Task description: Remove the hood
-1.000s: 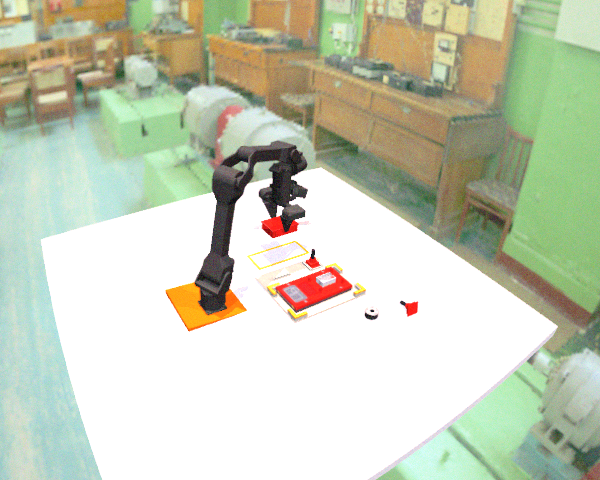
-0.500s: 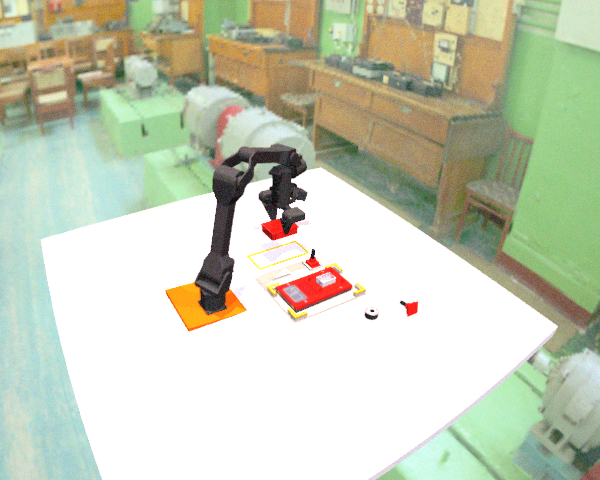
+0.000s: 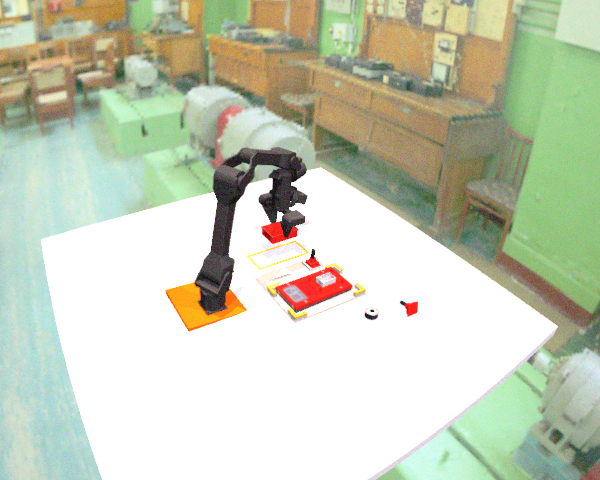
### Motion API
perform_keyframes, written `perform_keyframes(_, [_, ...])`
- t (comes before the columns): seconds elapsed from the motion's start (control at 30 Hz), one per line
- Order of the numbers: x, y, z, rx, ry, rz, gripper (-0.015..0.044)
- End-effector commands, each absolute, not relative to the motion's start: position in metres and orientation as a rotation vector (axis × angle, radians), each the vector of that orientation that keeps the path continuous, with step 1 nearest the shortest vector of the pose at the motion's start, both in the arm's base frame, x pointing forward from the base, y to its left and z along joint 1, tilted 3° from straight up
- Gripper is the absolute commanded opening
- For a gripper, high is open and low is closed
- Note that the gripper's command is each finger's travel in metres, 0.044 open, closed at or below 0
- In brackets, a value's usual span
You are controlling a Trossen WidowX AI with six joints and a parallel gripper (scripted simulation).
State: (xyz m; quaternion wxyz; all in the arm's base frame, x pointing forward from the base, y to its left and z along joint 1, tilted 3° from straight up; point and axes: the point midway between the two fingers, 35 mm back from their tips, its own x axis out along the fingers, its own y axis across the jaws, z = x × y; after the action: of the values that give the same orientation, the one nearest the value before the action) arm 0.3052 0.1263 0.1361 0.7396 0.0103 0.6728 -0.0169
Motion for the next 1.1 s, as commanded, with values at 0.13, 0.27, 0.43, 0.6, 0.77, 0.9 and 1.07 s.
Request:
perform_keyframes(0.13, [0.305, 0.125, 0.128, 0.019, 1.48, -0.045, 0.0])
perform_keyframes(0.27, [0.305, 0.125, 0.125, 0.019, 1.48, -0.045, 0.0])
perform_keyframes(0.43, [0.306, 0.125, 0.121, 0.019, 1.48, -0.045, 0.0])
perform_keyframes(0.6, [0.306, 0.125, 0.117, 0.019, 1.48, -0.045, 0.0])
perform_keyframes(0.77, [0.306, 0.125, 0.113, 0.019, 1.48, -0.045, 0.0])
perform_keyframes(0.9, [0.306, 0.125, 0.109, 0.019, 1.48, -0.045, 0.0])
perform_keyframes(1.07, [0.307, 0.124, 0.105, 0.019, 1.48, -0.046, 0.0])
